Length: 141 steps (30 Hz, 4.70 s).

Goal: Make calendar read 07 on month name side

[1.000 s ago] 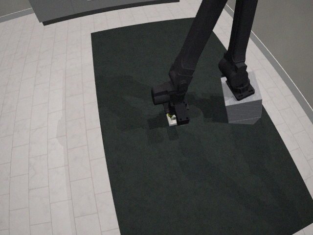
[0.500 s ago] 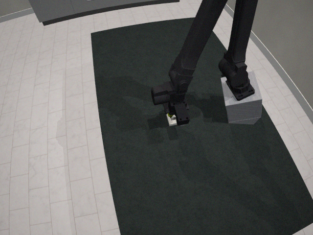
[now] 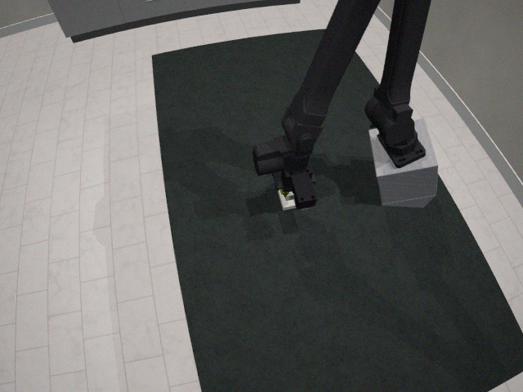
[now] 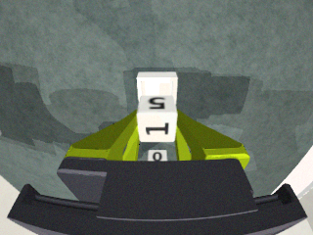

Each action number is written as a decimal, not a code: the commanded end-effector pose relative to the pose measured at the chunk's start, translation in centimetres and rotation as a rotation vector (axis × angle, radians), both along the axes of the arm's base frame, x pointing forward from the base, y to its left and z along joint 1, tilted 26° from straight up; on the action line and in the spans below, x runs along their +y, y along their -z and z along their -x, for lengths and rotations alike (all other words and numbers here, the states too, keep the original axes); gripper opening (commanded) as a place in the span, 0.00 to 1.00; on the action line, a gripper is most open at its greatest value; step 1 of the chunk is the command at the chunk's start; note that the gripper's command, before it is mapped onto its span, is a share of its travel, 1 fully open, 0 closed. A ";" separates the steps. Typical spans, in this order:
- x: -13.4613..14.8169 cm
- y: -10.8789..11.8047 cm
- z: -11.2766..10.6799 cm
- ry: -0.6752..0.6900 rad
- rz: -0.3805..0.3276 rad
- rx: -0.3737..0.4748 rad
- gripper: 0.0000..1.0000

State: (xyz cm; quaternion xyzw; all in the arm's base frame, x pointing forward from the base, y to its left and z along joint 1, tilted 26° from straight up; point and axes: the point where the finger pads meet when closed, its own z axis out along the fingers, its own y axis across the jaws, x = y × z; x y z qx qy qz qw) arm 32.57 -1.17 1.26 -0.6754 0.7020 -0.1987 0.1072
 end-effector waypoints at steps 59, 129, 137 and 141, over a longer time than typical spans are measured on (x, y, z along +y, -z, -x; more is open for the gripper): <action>-0.2 -1.2 -1.4 -0.006 0.000 -0.030 0.26; -0.3 0.2 -1.9 -0.007 0.000 -0.026 0.26; -0.5 0.8 -2.1 -0.004 0.001 -0.025 0.26; -0.5 1.0 -2.3 -0.006 0.001 -0.025 0.26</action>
